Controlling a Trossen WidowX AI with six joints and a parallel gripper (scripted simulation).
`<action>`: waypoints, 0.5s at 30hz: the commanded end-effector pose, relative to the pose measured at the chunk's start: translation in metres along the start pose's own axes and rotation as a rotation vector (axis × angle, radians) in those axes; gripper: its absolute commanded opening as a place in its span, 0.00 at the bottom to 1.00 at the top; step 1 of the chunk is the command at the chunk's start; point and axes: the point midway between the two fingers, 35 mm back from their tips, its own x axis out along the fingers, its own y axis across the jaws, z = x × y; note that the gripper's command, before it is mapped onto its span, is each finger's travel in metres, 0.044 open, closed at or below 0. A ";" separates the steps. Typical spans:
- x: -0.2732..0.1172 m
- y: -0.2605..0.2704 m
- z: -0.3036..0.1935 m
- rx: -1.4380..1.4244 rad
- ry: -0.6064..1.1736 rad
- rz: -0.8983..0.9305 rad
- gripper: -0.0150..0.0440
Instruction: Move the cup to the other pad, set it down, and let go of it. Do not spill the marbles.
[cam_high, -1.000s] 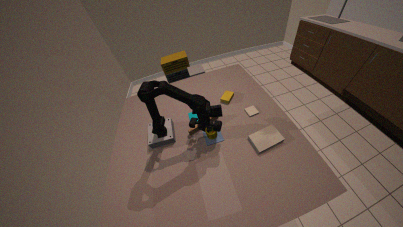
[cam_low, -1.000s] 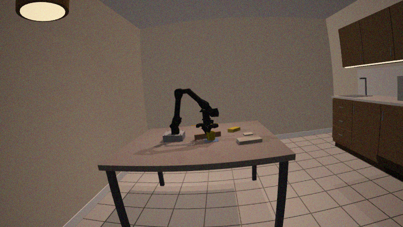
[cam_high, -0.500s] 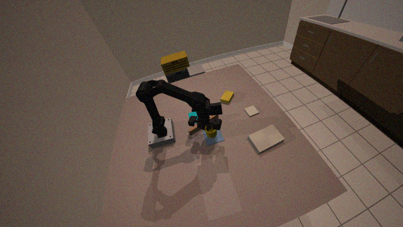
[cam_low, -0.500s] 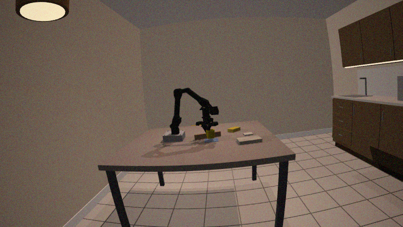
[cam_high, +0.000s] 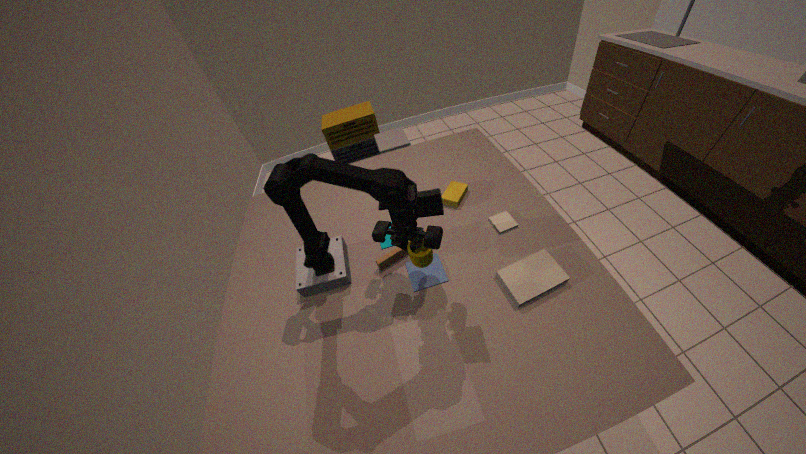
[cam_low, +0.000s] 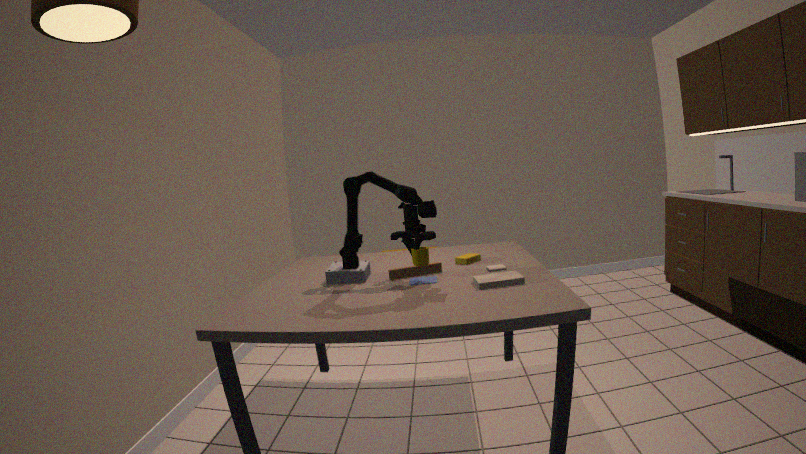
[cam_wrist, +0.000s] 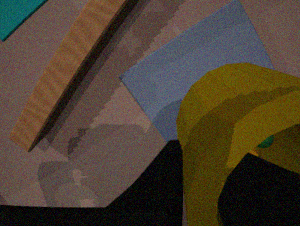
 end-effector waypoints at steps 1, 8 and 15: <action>-0.005 0.000 0.000 0.004 0.004 -0.001 0.25; -0.001 0.000 0.000 0.000 0.000 0.001 0.25; -0.001 0.000 0.000 0.000 0.000 0.001 0.25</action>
